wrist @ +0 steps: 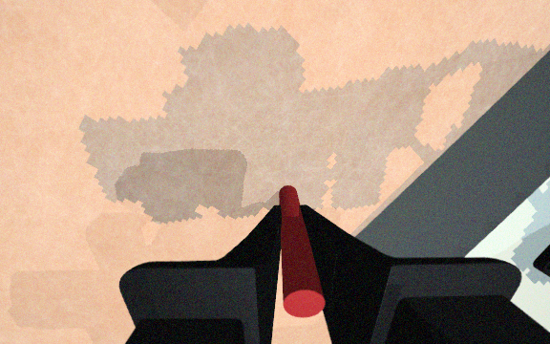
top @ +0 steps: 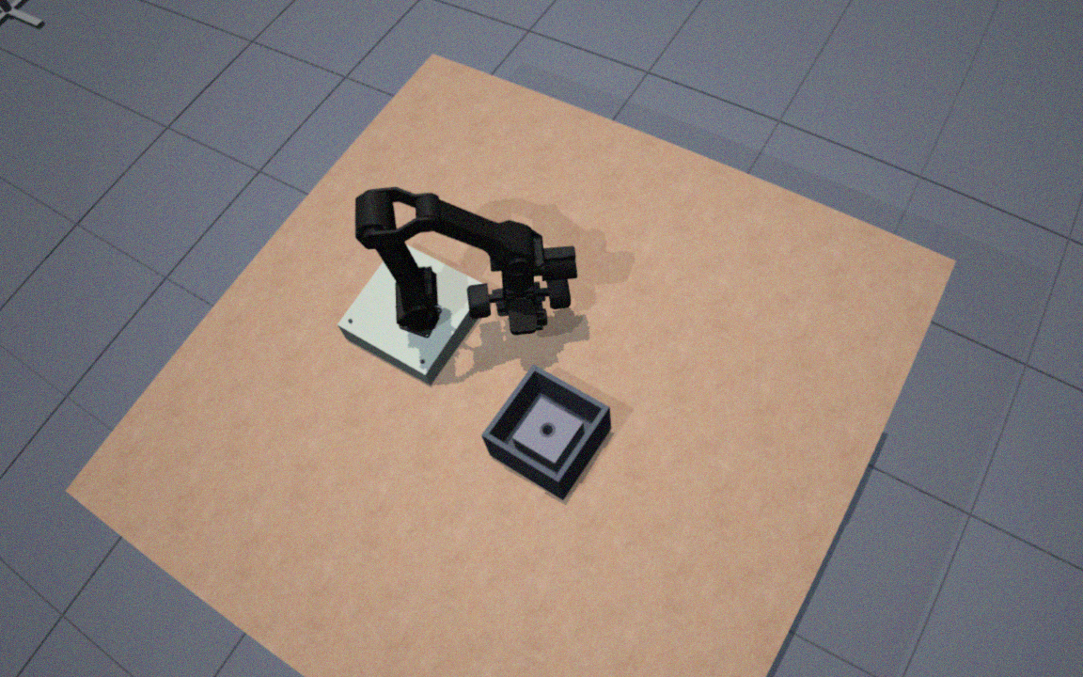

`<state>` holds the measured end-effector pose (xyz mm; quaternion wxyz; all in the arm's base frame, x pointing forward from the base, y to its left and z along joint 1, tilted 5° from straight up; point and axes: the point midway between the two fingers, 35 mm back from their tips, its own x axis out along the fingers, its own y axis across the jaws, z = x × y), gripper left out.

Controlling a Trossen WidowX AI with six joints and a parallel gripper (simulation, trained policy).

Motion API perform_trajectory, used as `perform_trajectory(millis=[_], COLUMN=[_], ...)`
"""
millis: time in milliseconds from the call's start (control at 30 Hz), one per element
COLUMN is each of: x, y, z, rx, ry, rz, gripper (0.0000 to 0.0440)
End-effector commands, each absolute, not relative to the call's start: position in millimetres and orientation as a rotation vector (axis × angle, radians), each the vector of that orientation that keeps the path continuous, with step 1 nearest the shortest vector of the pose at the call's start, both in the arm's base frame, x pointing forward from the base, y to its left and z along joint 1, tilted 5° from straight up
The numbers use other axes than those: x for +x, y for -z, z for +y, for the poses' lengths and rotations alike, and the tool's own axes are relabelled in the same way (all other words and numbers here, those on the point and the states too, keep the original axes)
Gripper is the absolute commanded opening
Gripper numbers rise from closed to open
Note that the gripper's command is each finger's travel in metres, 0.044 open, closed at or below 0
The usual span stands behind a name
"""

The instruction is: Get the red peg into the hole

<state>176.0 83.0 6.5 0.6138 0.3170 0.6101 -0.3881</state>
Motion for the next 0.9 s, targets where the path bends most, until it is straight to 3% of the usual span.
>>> perform_trajectory(millis=[0, 867], x=[176, 210], y=[-8, -94], z=[80, 37], rx=[0.717, 0.544], ry=[0.889, 0.728], rz=[1.421, 1.219], gripper=[0.0000, 0.0000])
